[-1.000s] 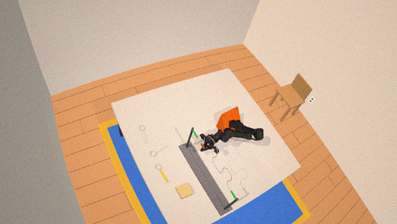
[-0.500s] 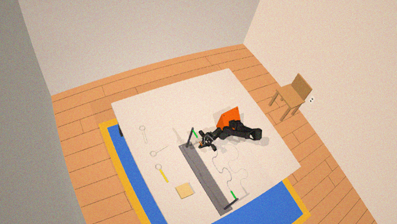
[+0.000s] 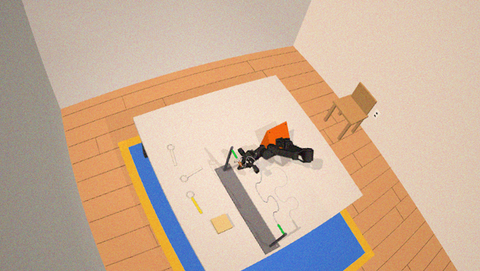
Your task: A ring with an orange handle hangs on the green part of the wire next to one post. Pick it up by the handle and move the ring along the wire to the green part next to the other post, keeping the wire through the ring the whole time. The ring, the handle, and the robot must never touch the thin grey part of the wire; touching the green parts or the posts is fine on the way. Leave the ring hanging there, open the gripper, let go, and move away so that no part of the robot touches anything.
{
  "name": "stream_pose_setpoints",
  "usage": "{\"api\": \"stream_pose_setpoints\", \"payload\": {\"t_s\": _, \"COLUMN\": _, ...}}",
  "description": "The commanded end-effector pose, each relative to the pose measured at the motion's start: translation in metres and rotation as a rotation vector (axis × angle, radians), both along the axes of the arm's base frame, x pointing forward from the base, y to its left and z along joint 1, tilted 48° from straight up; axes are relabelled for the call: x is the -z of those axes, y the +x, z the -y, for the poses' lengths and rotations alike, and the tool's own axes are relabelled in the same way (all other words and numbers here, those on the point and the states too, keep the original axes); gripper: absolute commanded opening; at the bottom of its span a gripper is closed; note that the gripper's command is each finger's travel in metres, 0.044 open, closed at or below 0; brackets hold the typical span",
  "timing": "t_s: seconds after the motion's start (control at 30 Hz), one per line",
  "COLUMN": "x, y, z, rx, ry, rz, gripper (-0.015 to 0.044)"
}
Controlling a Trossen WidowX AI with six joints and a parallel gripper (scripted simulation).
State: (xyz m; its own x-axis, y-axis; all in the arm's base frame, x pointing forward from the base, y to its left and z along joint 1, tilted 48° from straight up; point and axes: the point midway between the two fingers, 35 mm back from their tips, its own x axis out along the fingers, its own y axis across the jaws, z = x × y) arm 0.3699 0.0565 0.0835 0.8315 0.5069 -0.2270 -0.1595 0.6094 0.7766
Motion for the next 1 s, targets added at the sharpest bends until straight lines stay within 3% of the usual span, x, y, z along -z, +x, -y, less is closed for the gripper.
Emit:
{"api": "stream_pose_setpoints", "payload": {"t_s": 0.0, "x": 0.004, "y": 0.000, "z": 0.005, "rx": 0.000, "ry": -0.004, "rz": 0.004, "gripper": -0.0150}}
{"api": "stream_pose_setpoints", "payload": {"t_s": 0.97, "x": 0.025, "y": -0.001, "z": 0.007, "rx": 0.002, "ry": -0.004, "rz": 0.004, "gripper": -0.0150}}
